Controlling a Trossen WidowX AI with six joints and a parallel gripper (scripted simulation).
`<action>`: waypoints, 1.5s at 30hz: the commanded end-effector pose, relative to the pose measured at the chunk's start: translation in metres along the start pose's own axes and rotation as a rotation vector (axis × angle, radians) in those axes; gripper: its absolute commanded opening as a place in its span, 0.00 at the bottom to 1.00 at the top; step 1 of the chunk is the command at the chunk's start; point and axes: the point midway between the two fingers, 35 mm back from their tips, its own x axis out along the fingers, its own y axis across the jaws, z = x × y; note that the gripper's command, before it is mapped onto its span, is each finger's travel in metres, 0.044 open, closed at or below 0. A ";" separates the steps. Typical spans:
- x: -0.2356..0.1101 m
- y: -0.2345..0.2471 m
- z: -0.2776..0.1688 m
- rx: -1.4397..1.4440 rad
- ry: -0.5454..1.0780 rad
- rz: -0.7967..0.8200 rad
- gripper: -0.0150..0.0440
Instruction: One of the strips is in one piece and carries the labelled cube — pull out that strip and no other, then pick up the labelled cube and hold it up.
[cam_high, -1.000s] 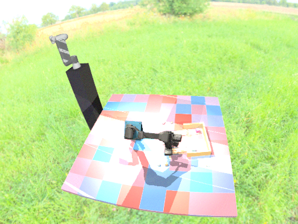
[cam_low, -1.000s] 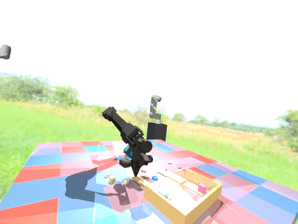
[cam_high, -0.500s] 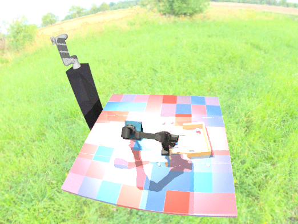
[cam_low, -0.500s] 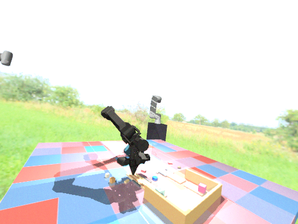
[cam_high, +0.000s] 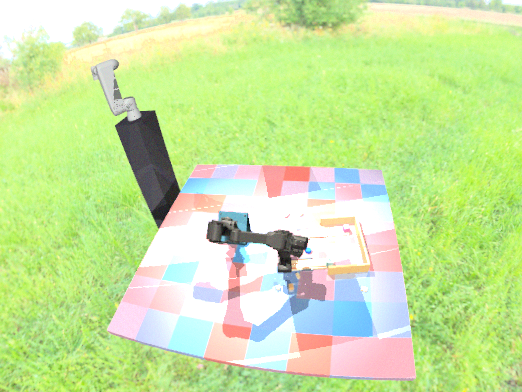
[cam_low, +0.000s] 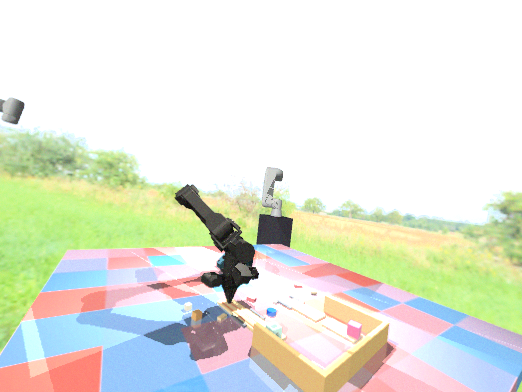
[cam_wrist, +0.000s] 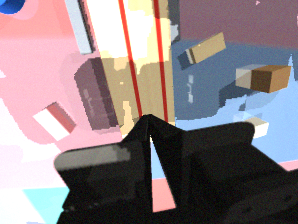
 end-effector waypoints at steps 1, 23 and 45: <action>0.005 0.001 -0.015 -0.007 0.022 0.003 0.25; 0.004 0.000 -0.046 -0.008 0.023 0.003 0.25; 0.004 0.000 -0.071 -0.009 0.024 0.002 0.25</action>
